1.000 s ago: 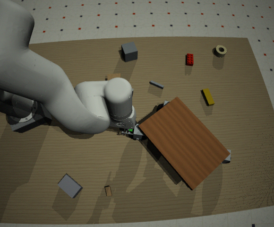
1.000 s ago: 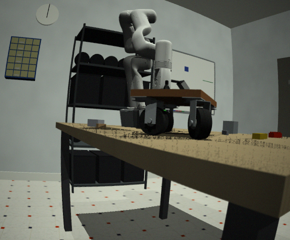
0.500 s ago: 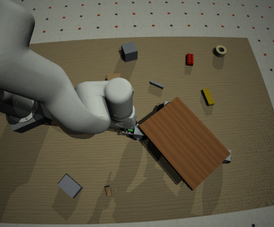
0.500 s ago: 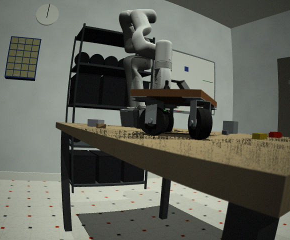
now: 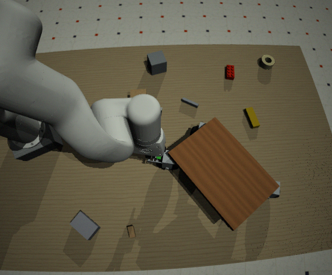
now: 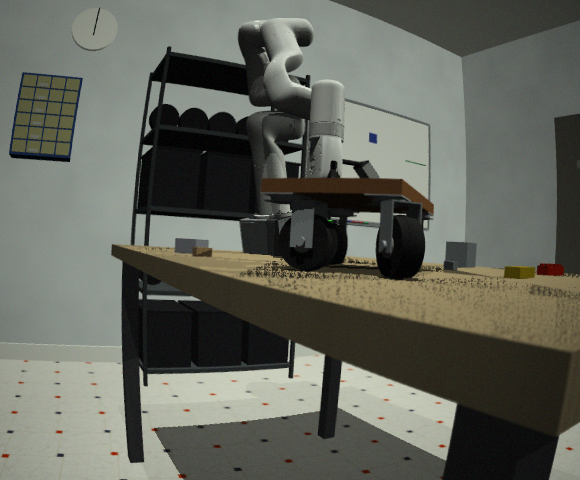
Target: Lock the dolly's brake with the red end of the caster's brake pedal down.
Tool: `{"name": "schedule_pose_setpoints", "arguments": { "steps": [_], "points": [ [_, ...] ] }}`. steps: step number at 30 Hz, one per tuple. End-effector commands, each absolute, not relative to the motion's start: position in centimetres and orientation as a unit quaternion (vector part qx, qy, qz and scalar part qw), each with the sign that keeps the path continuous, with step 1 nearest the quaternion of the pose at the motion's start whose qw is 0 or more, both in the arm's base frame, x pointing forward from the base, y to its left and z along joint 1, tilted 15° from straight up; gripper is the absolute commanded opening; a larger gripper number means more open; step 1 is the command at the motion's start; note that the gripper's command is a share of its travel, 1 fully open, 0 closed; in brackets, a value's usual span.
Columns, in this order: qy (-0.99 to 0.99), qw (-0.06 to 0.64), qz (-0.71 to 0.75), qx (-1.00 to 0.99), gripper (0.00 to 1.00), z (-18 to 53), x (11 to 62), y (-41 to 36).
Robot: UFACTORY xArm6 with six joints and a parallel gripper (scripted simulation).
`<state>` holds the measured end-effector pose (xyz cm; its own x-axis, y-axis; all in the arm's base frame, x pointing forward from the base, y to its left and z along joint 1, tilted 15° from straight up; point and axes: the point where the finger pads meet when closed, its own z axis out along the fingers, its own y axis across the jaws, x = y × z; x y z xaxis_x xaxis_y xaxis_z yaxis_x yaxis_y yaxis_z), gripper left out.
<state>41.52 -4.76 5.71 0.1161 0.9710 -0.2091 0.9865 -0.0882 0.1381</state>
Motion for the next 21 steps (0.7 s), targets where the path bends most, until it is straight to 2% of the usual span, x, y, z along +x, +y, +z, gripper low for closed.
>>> {"name": "schedule_pose_setpoints", "arguments": {
  "steps": [1, 21],
  "points": [
    [0.664, 0.123, -0.03, 0.737, 0.0, 5.79, 41.64, -4.76],
    [0.664, 0.123, -0.03, 0.737, 0.0, 5.05, 41.73, -4.92]
  ]
}}
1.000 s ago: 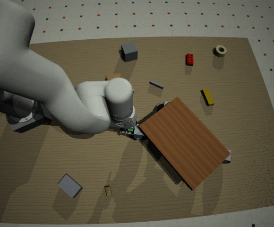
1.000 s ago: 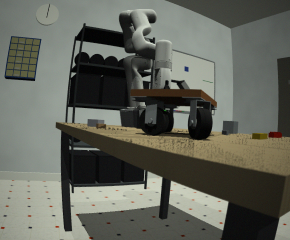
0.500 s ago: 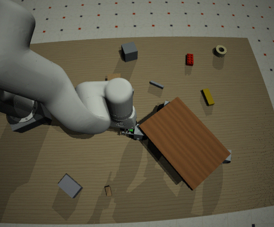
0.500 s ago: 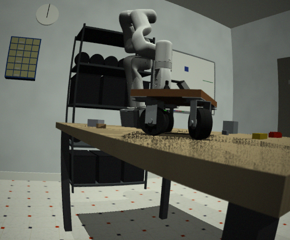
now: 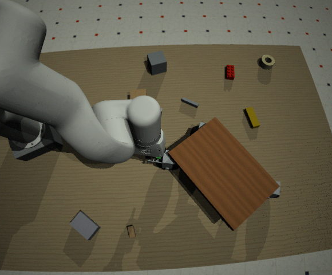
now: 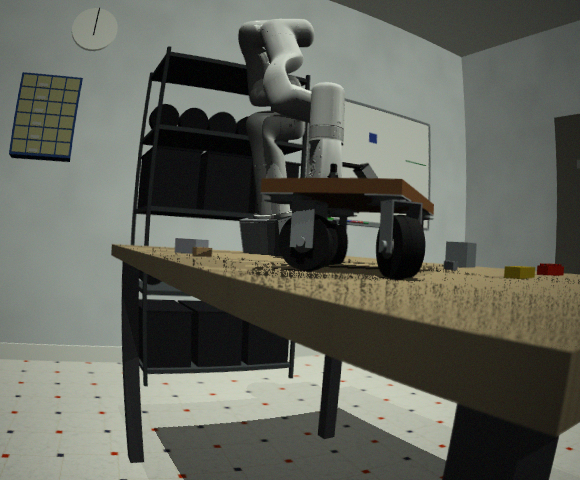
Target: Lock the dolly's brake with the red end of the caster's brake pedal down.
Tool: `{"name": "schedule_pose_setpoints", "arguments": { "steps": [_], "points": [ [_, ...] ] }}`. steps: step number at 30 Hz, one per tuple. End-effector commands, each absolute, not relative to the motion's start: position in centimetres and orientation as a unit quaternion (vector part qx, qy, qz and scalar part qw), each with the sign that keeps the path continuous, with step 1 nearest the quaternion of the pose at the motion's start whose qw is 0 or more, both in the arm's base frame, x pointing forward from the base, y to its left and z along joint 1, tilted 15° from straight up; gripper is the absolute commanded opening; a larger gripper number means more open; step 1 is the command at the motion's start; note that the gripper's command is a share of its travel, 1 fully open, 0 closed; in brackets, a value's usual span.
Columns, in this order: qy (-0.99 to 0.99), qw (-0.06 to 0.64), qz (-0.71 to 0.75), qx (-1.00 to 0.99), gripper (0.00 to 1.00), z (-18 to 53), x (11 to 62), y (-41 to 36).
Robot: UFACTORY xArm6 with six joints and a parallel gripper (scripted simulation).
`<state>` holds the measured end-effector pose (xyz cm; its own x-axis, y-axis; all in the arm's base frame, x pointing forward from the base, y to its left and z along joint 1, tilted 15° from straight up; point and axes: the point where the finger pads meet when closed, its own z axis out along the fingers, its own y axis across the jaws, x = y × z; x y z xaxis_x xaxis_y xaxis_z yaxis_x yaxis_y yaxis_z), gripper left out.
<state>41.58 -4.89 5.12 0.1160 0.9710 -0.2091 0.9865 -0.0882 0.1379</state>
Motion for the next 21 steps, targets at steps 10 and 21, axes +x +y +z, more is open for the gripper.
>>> {"name": "schedule_pose_setpoints", "arguments": {
  "steps": [10, 21],
  "points": [
    [0.664, 0.123, -0.03, 0.737, 0.0, 4.74, 41.77, -5.0],
    [0.664, 0.123, -0.03, 0.737, 0.0, 4.62, 41.78, -5.02]
  ]
}}
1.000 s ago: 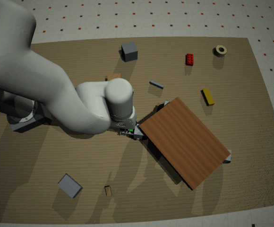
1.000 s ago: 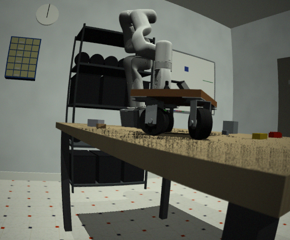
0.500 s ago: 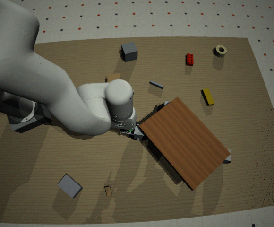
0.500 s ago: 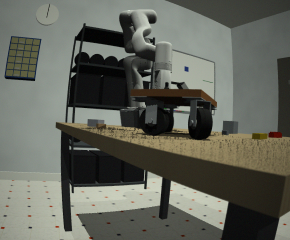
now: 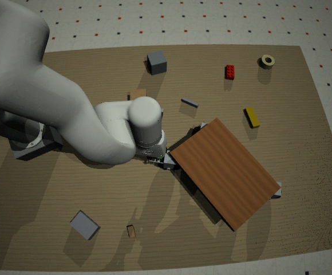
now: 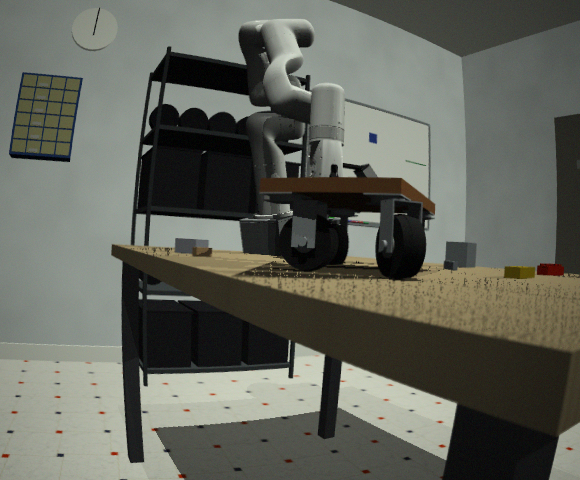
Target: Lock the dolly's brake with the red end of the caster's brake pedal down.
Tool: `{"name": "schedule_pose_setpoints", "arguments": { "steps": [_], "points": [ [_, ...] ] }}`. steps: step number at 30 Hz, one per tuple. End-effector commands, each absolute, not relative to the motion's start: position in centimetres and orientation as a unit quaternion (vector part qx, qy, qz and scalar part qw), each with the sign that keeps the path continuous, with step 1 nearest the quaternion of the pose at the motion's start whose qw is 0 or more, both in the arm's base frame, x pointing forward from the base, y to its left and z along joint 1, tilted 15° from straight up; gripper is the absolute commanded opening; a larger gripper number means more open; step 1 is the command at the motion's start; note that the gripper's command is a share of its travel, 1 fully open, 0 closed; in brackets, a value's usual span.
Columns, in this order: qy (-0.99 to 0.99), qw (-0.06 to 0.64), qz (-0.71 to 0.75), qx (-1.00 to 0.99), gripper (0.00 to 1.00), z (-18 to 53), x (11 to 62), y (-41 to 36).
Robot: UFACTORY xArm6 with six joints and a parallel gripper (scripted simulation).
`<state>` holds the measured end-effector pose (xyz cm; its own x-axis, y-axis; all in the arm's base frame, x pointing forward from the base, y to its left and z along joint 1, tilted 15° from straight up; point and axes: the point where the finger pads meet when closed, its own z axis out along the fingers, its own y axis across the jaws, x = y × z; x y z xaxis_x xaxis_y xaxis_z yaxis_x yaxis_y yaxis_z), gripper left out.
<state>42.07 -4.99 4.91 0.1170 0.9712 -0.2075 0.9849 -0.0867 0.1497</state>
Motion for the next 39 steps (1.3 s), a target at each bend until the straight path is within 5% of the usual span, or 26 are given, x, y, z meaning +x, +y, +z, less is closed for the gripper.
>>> {"name": "schedule_pose_setpoints", "arguments": {
  "steps": [1, 39],
  "points": [
    [0.664, 0.123, -0.03, 0.737, 0.0, 4.6, 41.8, -5.0],
    [0.664, 0.123, -0.03, 0.737, 0.0, 11.4, 40.9, -3.5]
  ]
}}
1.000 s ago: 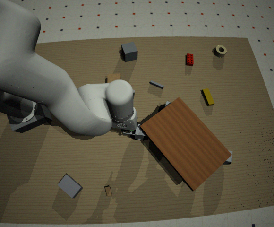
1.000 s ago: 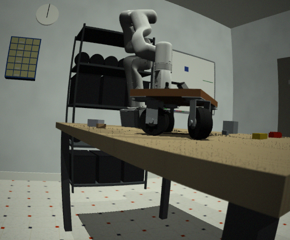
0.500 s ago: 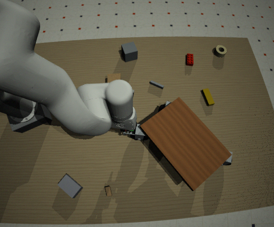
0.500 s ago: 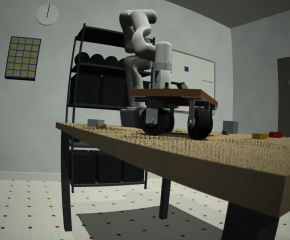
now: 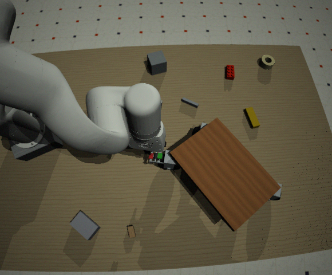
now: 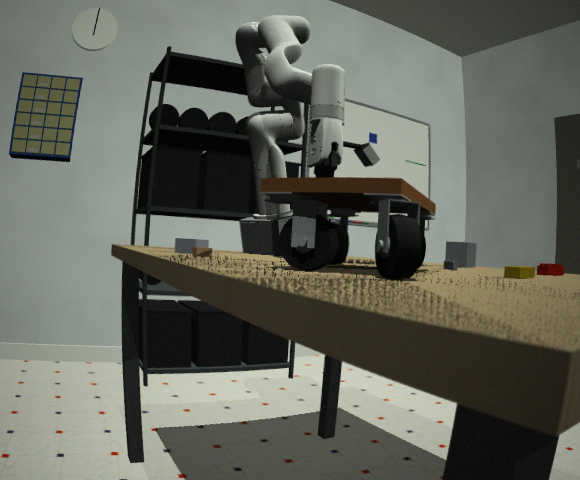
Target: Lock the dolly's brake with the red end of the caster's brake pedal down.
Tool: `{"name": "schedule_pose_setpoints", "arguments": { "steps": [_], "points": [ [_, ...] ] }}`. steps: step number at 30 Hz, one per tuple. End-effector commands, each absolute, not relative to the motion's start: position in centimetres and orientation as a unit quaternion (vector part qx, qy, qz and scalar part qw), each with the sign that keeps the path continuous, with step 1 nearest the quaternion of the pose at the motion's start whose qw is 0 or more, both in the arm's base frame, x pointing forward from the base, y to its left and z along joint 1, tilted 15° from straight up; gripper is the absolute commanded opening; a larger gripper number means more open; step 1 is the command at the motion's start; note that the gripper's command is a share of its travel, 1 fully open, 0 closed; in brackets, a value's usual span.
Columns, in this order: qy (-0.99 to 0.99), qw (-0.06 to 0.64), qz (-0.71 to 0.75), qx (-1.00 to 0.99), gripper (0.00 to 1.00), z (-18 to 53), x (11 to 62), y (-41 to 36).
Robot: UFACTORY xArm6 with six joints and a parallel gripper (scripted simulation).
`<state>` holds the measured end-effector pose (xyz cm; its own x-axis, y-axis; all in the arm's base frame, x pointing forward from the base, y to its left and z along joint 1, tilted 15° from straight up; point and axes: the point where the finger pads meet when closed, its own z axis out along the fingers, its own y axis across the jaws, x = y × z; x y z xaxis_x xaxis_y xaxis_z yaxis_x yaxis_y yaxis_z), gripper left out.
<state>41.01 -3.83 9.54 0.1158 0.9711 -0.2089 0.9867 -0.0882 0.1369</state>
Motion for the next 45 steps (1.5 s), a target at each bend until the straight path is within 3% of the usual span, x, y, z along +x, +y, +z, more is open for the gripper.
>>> {"name": "schedule_pose_setpoints", "arguments": {
  "steps": [1, 45],
  "points": [
    [0.664, 0.123, -0.03, 0.737, 0.0, 11.78, 40.9, -3.38],
    [0.664, 0.123, -0.03, 0.737, 0.0, 12.77, 40.78, -3.15]
  ]
}}
